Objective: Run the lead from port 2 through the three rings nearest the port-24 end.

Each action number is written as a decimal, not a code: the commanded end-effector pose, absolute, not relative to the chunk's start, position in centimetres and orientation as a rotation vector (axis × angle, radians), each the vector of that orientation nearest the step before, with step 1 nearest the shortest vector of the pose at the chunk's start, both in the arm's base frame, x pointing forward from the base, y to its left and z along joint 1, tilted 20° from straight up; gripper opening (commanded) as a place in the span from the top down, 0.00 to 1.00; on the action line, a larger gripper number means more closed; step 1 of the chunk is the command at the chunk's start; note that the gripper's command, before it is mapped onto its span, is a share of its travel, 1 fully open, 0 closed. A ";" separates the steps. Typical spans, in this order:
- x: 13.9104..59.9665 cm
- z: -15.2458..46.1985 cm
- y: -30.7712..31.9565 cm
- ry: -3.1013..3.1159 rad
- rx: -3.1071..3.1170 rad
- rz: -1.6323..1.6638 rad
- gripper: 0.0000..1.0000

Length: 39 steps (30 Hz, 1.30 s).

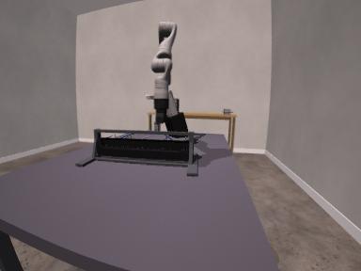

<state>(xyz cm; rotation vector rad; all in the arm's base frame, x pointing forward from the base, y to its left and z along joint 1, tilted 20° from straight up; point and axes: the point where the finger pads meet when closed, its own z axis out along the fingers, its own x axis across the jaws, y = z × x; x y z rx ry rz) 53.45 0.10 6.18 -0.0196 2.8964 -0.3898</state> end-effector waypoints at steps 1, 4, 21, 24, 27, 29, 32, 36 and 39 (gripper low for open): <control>53.5 6.1 0.0 2.896 -0.018 -0.390 1.00; 53.6 5.8 -0.1 2.896 -0.018 -0.390 1.00; 53.9 4.3 -0.5 2.896 -0.018 -0.390 1.00; 54.0 4.0 -0.6 2.896 -0.018 -0.390 1.00; 54.0 3.9 -0.6 2.896 -0.018 -0.390 1.00; 54.1 3.7 -0.7 2.896 -0.018 -0.390 1.00; 54.1 3.3 -0.8 2.896 -0.018 -0.390 1.00; 54.2 2.9 -0.9 2.896 -0.018 -0.390 1.00; 54.3 2.6 -1.0 2.896 -0.018 -0.390 1.00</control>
